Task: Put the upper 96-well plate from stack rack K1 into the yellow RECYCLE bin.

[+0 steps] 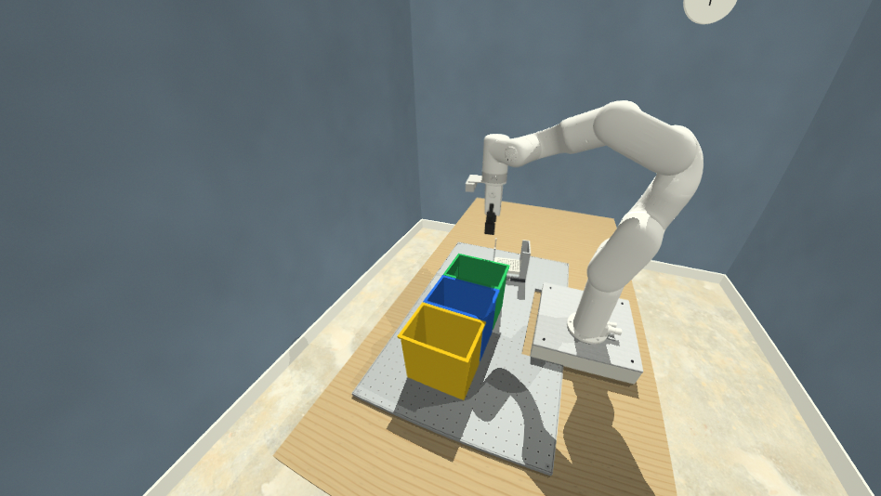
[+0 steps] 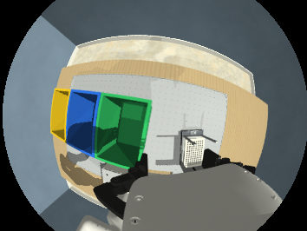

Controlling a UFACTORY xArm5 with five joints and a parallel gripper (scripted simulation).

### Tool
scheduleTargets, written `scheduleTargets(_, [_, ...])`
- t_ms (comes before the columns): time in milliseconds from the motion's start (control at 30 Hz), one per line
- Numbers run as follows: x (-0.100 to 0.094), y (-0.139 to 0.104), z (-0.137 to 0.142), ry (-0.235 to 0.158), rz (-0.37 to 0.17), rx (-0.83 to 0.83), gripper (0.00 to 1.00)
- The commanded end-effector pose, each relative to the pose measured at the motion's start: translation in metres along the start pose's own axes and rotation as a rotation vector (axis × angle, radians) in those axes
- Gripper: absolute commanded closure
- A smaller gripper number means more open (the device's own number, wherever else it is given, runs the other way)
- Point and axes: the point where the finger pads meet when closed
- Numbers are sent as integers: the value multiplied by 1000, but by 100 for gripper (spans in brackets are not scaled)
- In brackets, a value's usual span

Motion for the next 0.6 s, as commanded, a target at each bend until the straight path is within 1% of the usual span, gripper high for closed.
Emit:
scheduleTargets(0, [1,-6,18,-2,5,-2,0])
scheduleTargets(400, [10,-29,73,-3,6,-2,0])
scheduleTargets(467, [10,-29,73,-3,6,-2,0])
scheduleTargets(567, [12,-34,86,-3,6,-2,0])
Point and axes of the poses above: the point where the finger pads meet when closed, its own x axis out along the fingers, its own z axis across the jaws, y = z × x, and after that the axes turned 13 degrees about x, right-handed
